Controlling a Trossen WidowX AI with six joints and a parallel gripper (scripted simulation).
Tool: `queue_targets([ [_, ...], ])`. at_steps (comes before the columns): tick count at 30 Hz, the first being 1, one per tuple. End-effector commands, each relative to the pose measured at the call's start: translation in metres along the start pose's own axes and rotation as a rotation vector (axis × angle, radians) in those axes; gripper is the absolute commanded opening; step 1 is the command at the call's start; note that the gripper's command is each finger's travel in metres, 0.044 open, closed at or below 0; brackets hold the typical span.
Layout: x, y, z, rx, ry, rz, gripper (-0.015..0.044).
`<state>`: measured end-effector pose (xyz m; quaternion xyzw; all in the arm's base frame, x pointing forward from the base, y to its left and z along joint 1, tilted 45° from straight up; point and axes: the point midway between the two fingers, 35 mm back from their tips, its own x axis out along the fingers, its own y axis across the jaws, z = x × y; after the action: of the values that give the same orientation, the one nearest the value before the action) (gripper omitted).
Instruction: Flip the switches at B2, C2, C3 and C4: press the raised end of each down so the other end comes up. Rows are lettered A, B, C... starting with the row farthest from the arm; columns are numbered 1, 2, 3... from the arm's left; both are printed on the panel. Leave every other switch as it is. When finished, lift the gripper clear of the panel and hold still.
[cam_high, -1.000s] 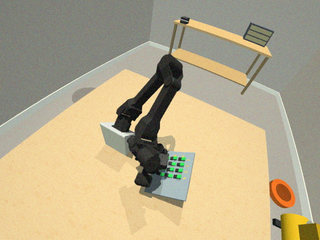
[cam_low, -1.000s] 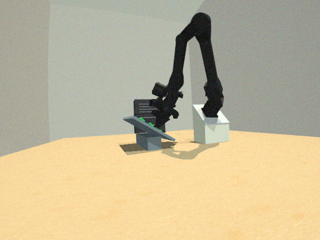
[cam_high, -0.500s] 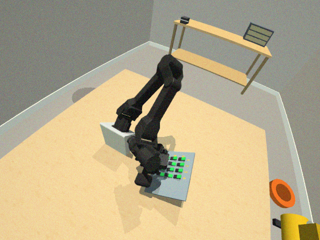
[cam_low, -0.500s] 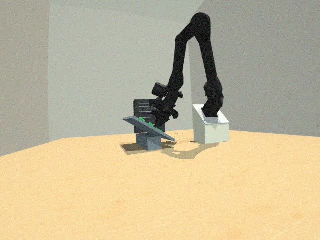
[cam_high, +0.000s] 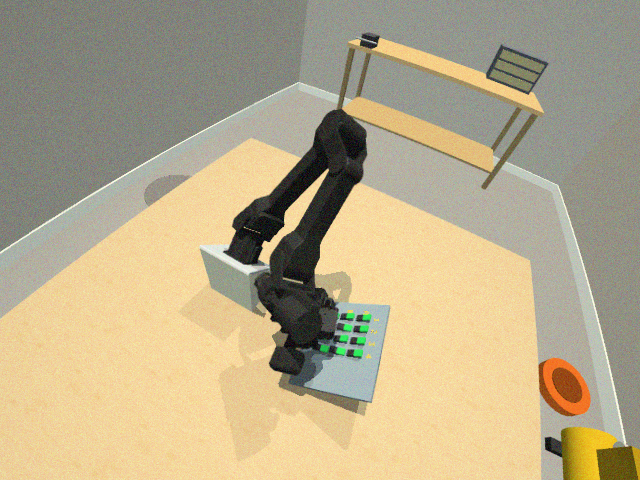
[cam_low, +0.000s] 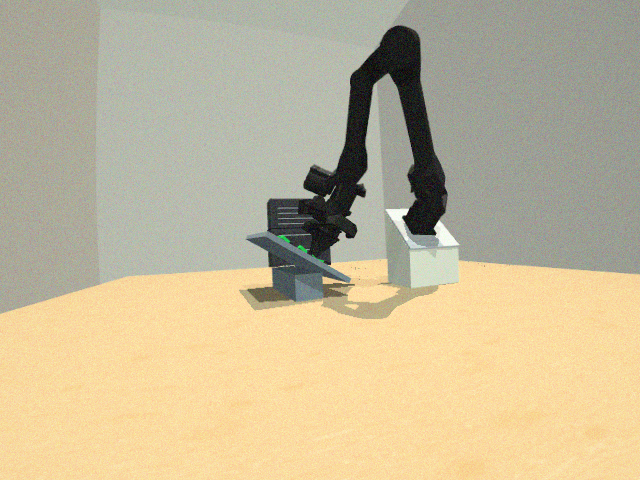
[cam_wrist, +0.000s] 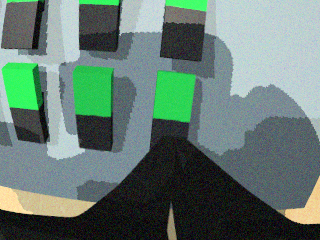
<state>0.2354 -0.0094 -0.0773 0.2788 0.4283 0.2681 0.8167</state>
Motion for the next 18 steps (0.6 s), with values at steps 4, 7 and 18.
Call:
queue_targets([
  [4,0.0013,0.0012,0.0003,0.002,-0.002,0.006,0.0],
  [7,0.0017,0.0012,0.0003,0.002,-0.002,0.006,0.0],
  [18,0.0032,0.0013,0.0002,0.002,-0.002,0.006,0.0],
])
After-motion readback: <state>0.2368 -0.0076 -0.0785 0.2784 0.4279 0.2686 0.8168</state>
